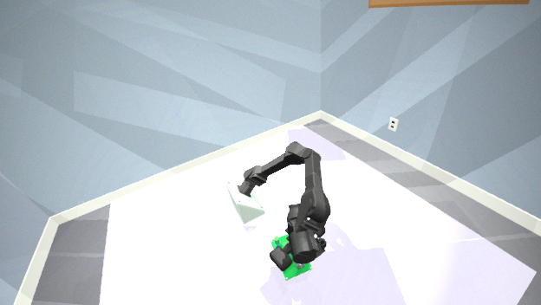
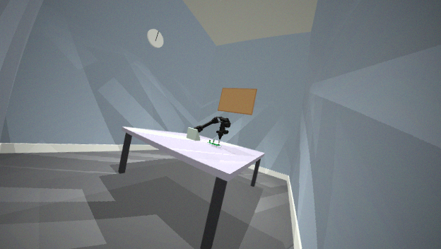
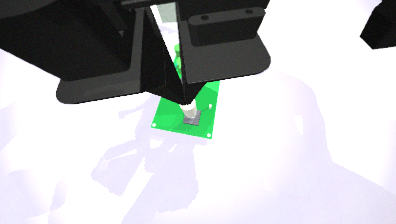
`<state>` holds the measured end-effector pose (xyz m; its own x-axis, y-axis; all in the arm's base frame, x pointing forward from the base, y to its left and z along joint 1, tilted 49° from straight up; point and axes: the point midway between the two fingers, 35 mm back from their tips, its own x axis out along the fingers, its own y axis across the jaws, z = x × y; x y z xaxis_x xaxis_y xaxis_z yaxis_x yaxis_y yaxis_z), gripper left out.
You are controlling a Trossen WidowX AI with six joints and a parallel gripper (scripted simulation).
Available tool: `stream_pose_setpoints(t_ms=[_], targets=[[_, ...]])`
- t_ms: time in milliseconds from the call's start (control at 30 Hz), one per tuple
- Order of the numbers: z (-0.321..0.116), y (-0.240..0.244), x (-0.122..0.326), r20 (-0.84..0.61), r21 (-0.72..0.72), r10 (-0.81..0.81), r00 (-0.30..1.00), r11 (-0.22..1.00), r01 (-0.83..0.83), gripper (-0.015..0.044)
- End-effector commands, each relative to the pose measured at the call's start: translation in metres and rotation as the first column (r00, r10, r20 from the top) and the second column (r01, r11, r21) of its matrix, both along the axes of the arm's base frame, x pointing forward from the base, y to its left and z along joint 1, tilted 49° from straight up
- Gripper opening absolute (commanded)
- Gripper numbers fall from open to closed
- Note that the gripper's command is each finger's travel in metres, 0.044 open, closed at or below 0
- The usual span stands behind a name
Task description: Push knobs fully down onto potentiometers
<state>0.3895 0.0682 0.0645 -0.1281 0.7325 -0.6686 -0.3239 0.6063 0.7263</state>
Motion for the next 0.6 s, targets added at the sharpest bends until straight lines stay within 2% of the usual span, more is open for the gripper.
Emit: stream_pose_setpoints(t_ms=[0, 567], targets=[[-0.0015, 0.0013, -0.0013, -0.008, 0.005, -0.007, 1.000, 1.000, 0.007, 0.0000], [-0.0032, 0.0032, -0.0016, -0.008, 0.005, -0.007, 1.000, 1.000, 0.007, 0.0000]])
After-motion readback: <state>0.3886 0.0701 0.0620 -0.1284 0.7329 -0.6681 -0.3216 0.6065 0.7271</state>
